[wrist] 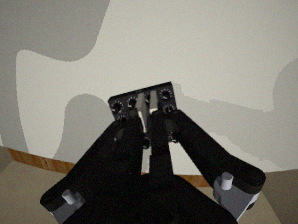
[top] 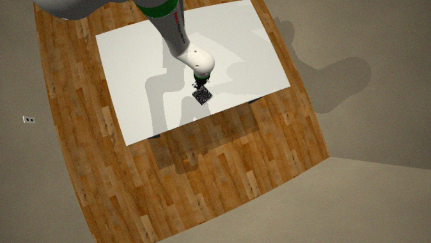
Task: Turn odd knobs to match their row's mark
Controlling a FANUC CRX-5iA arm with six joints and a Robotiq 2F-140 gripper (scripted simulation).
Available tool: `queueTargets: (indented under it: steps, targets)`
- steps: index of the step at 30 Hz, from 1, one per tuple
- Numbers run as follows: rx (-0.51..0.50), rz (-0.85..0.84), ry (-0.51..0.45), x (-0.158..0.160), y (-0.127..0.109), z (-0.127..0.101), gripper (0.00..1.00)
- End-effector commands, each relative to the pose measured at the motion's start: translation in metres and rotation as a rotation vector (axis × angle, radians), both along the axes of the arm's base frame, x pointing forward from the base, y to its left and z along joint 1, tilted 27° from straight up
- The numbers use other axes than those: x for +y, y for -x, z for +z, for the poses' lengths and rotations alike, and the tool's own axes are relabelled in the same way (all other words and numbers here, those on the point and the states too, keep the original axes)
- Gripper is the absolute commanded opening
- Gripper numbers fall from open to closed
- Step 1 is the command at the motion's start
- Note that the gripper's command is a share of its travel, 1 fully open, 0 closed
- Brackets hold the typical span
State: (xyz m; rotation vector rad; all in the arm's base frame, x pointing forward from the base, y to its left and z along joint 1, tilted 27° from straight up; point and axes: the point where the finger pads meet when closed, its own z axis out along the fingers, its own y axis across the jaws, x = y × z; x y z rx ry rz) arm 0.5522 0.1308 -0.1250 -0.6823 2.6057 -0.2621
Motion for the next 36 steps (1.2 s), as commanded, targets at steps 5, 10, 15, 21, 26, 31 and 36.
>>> queueTargets:
  steps: [5, 10, 15, 21, 26, 31, 36]
  targets:
    - [0.010, 0.051, 0.031, 0.0001, -0.0001, 0.0002, 0.05]
    - [0.011, 0.069, 0.041, 0.0001, -0.0001, 0.0002, 0.05]
    - [0.012, 0.075, 0.043, 0.0001, -0.0001, 0.0002, 0.05]
    - [0.012, 0.078, 0.045, 0.0001, -0.0001, 0.0002, 0.05]
    - [0.012, 0.078, 0.045, 0.0001, -0.0001, 0.0002, 0.05]
    - [0.012, 0.078, 0.045, 0.0001, -0.0001, 0.0002, 0.05]
    - [0.012, 0.078, 0.045, 0.0001, -0.0001, 0.0002, 0.12]
